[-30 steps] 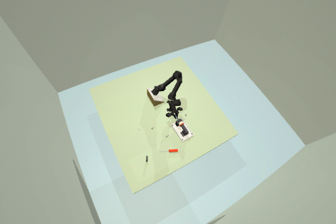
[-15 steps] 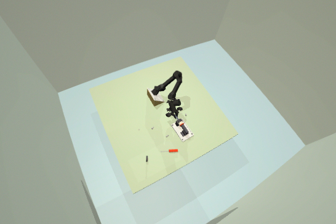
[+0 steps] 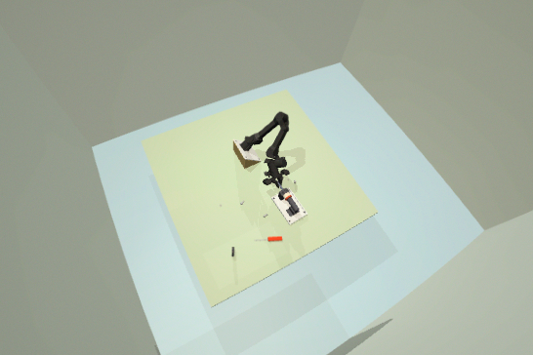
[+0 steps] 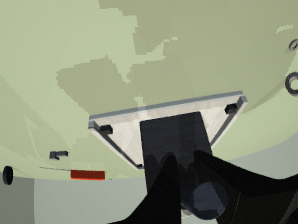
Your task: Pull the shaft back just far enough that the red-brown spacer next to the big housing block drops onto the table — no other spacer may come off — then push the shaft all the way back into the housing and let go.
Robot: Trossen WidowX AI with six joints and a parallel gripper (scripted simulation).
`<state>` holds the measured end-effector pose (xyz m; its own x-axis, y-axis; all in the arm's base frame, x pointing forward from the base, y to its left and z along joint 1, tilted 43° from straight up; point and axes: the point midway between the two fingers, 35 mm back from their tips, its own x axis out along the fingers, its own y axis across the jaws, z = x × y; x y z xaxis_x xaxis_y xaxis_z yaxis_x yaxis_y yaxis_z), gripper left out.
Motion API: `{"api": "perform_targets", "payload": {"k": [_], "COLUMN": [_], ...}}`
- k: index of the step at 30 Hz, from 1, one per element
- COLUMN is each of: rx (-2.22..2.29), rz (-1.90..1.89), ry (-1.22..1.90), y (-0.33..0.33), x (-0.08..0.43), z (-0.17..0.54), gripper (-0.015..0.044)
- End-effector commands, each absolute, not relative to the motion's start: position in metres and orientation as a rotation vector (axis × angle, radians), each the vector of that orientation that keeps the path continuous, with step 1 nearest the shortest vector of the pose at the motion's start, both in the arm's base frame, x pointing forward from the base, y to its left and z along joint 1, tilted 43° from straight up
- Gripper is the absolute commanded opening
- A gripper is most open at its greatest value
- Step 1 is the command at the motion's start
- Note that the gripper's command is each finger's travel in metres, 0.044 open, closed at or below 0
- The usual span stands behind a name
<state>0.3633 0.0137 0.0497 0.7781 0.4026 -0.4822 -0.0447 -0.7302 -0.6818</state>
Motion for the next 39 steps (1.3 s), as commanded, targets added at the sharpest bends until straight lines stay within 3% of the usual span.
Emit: {"api": "perform_targets", "payload": {"k": [1,39], "rx": [-2.263,-2.263], "rz": [0.820,0.820], "ry": [-0.264,-0.264], "y": [0.0136,0.0141], "x": [0.3625,0.3580], "z": [0.0494,0.0491], "gripper": [0.0000,0.0000]}}
